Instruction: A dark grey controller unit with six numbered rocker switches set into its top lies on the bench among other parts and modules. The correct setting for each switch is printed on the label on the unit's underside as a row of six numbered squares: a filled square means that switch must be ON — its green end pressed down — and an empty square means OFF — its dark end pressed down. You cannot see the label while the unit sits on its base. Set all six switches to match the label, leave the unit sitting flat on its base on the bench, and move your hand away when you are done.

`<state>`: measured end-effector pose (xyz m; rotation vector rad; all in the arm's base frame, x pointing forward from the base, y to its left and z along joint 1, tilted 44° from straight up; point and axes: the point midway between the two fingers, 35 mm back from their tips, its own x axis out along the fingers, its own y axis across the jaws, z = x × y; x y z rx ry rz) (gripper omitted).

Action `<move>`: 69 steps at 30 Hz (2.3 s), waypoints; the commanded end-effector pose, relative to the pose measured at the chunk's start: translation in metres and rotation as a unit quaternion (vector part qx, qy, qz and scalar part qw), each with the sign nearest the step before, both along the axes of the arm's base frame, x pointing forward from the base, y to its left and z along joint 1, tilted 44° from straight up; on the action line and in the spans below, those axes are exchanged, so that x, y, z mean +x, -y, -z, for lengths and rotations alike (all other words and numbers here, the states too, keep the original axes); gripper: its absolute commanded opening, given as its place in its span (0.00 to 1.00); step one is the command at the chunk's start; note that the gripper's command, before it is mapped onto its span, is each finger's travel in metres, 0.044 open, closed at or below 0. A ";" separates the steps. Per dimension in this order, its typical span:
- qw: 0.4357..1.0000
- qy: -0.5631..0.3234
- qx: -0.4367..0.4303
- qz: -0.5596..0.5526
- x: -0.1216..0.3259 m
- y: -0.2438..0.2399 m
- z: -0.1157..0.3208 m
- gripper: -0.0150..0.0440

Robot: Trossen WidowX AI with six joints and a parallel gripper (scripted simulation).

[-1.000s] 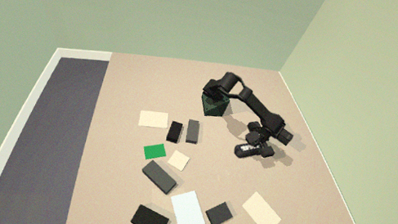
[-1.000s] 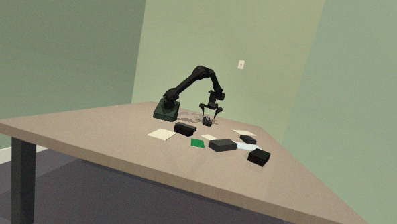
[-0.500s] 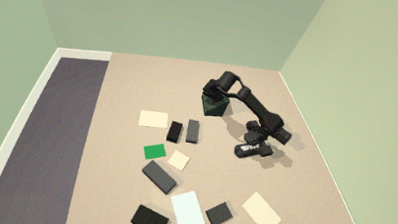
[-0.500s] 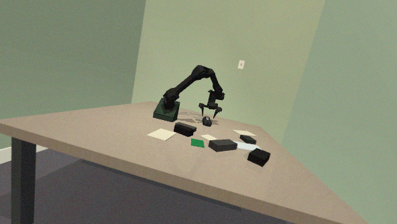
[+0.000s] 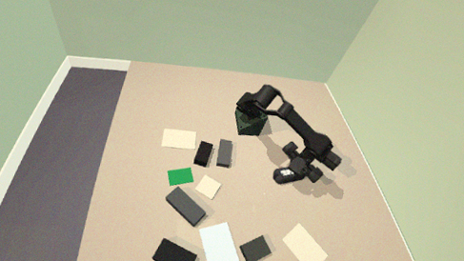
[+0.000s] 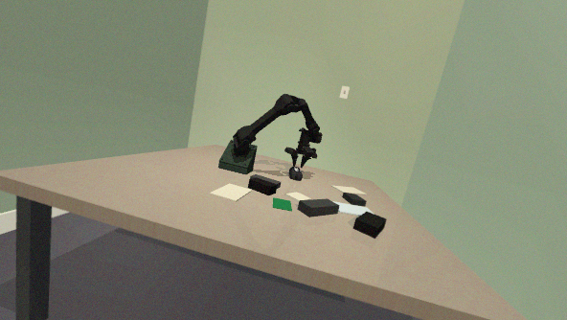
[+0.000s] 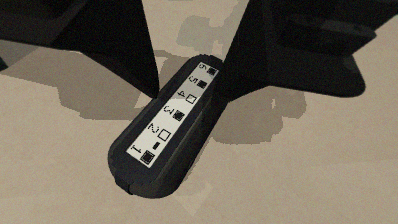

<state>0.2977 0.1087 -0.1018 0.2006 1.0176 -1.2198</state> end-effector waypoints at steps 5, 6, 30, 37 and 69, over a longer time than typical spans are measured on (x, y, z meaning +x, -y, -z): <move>0.935 -0.263 0.019 -0.238 0.005 -0.006 0.000 0.25; 0.920 -0.289 0.022 -0.263 0.006 -0.007 0.000 0.25; 0.411 -0.646 0.108 -0.634 0.015 -0.018 -0.004 0.25; 0.250 -0.674 0.129 -0.683 0.016 -0.020 -0.005 0.25; -0.474 -0.521 0.176 -0.688 0.020 -0.027 -0.013 0.25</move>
